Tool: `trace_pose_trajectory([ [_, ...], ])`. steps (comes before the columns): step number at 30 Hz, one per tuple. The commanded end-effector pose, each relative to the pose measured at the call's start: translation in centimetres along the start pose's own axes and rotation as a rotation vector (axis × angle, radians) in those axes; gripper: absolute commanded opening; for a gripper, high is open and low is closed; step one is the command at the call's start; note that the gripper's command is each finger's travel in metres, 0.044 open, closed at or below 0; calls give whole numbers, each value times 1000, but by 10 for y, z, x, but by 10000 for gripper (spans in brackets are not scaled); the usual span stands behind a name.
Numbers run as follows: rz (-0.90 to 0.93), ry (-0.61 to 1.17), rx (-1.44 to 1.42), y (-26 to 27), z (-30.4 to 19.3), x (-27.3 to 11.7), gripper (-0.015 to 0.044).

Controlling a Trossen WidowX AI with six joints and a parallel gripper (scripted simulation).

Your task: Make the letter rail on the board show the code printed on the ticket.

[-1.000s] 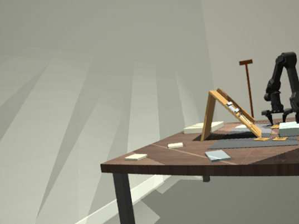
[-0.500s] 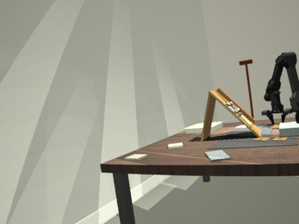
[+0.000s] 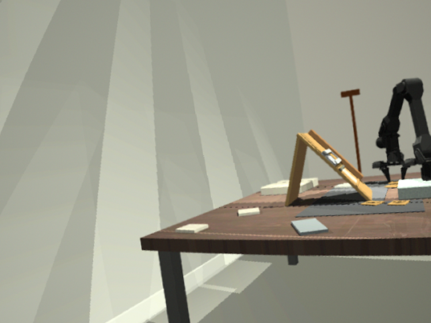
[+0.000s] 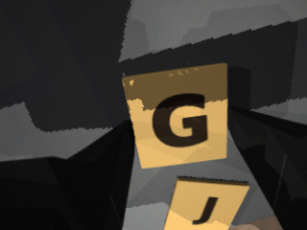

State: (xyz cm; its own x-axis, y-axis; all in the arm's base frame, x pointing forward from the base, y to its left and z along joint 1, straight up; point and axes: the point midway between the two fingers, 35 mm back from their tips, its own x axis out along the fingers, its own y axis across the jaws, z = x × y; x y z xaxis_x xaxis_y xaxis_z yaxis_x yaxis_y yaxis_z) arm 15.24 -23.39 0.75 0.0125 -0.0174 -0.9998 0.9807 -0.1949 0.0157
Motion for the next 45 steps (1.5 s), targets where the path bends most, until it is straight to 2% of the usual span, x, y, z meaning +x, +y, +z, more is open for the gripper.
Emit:
trace_pose_trajectory([
  [1, 2, -5, 0, 0, 0, -3, 0],
  [45, 2, -5, 0, -1, -3, -19, 0],
])
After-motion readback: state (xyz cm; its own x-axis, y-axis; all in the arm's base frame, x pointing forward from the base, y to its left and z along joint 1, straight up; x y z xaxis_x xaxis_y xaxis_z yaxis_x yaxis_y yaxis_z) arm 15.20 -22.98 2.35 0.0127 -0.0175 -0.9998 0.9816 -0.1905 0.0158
